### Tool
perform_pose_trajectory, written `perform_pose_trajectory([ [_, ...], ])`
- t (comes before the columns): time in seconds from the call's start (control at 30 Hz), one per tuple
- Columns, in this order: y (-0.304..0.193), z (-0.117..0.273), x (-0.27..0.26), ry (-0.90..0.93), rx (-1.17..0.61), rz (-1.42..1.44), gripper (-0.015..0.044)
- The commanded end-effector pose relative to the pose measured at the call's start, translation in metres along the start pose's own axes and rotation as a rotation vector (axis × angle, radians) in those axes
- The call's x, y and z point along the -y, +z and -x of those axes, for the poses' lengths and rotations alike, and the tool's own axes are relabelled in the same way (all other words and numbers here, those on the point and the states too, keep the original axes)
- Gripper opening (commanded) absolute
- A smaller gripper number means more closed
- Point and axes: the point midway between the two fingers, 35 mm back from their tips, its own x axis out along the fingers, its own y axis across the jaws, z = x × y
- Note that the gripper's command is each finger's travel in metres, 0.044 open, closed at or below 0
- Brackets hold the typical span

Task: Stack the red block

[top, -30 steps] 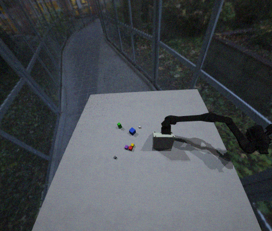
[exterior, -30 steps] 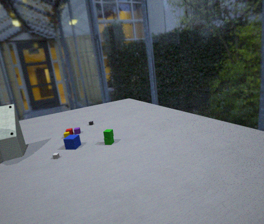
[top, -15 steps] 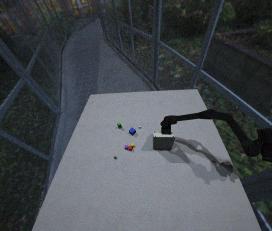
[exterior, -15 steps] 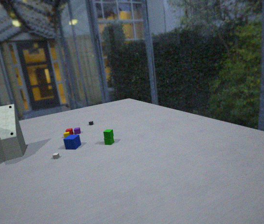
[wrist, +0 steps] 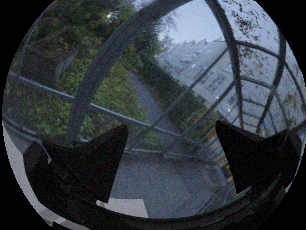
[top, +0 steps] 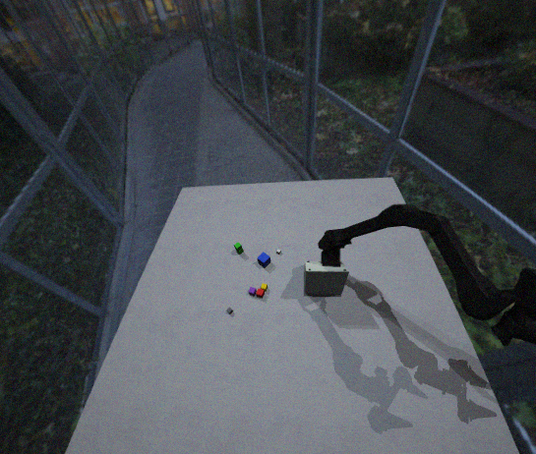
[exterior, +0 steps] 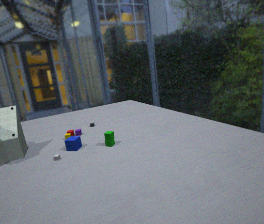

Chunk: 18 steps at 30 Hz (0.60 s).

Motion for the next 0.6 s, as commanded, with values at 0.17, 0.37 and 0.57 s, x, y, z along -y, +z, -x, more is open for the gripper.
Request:
perform_pose_trajectory([
  [0.17,-0.06,0.103,0.114,-0.363,-0.226,-0.297,0.044],
  [0.37,-0.1,0.19,0.164,-0.601,-0.351,-0.51,0.044],
  [0.57,-0.139,0.286,0.19,-0.846,-0.45,-0.75,0.044],
])
